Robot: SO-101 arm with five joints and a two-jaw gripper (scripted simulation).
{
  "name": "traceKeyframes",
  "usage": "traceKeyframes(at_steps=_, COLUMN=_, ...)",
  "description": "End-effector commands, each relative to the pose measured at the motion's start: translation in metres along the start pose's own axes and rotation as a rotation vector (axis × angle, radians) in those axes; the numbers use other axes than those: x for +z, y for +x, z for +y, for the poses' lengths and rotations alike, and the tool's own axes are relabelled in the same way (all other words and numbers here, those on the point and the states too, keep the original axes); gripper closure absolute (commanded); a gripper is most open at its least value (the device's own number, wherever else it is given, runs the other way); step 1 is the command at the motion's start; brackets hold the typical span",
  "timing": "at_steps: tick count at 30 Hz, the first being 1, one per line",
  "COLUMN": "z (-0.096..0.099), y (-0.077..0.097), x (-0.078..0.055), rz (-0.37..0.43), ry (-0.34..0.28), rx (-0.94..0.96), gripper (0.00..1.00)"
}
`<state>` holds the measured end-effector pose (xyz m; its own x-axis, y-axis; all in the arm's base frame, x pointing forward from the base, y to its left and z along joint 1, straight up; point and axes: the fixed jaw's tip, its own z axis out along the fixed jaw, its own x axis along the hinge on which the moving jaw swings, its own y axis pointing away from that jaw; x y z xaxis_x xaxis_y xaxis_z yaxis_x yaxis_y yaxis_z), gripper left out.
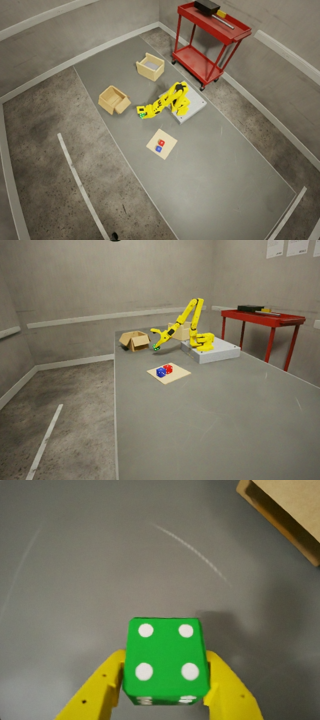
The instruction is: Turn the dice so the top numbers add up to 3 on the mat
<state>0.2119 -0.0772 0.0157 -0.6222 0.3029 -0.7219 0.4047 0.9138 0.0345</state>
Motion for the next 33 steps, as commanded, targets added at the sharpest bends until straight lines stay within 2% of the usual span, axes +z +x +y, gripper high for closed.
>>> traceKeyframes(at_steps=1, z=0.000, y=0.005, x=0.001, rz=0.013, ry=0.000, rx=-0.008, gripper=1.00)
traceKeyframes(at_steps=13, z=0.000, y=-0.001, x=0.009, rz=-0.065, ry=-0.002, rx=-0.011, gripper=1.00)
traceKeyframes(at_steps=28, z=0.000, y=-0.012, x=0.022, rz=-0.293, ry=-0.009, rx=-0.021, gripper=1.00)
traceKeyframes(at_steps=33, z=0.000, y=-0.013, x=0.023, rz=-0.327, ry=-0.010, rx=-0.022, gripper=1.00)
